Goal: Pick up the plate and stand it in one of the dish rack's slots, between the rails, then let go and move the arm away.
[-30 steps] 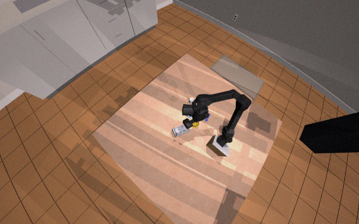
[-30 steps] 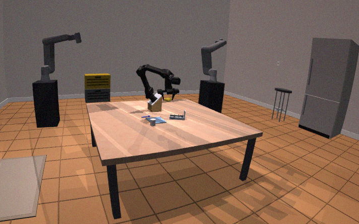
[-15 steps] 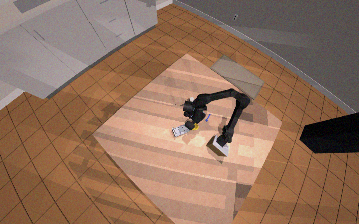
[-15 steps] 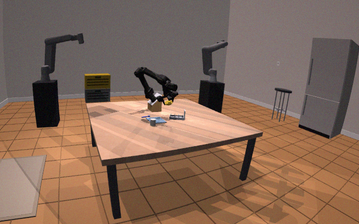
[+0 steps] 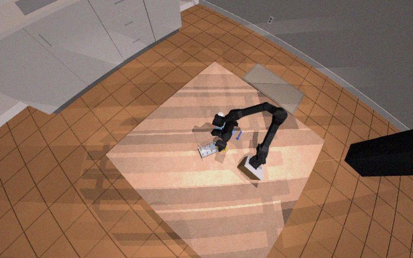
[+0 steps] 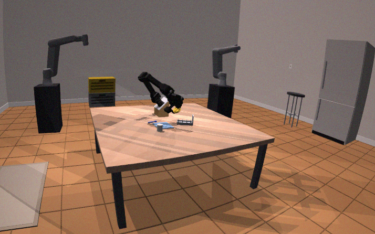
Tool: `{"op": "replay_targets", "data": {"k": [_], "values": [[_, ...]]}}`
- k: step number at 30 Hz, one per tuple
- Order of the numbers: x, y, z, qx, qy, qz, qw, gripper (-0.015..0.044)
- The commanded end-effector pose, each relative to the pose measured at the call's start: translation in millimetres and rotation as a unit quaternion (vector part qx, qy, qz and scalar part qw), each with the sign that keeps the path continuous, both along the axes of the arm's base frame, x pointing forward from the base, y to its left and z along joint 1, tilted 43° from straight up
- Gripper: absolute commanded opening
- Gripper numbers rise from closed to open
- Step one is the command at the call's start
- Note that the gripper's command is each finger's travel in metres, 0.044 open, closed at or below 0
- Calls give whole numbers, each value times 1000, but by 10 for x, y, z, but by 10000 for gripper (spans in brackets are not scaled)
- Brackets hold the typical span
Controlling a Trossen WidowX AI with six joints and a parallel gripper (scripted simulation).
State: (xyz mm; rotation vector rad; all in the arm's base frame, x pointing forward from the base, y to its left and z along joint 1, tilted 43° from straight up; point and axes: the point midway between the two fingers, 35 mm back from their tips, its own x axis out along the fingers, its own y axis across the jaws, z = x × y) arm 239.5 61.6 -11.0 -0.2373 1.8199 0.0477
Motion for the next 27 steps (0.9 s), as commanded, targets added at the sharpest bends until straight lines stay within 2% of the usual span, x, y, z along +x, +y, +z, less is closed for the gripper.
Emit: {"op": "replay_targets", "data": {"k": [1, 14, 27], "values": [[-32, -35, -53, 35, 6, 22, 999, 0], [-14, -141, -183, 165, -21, 117, 979, 0], [23, -247, -251, 268, -95, 222, 933, 0]]}}
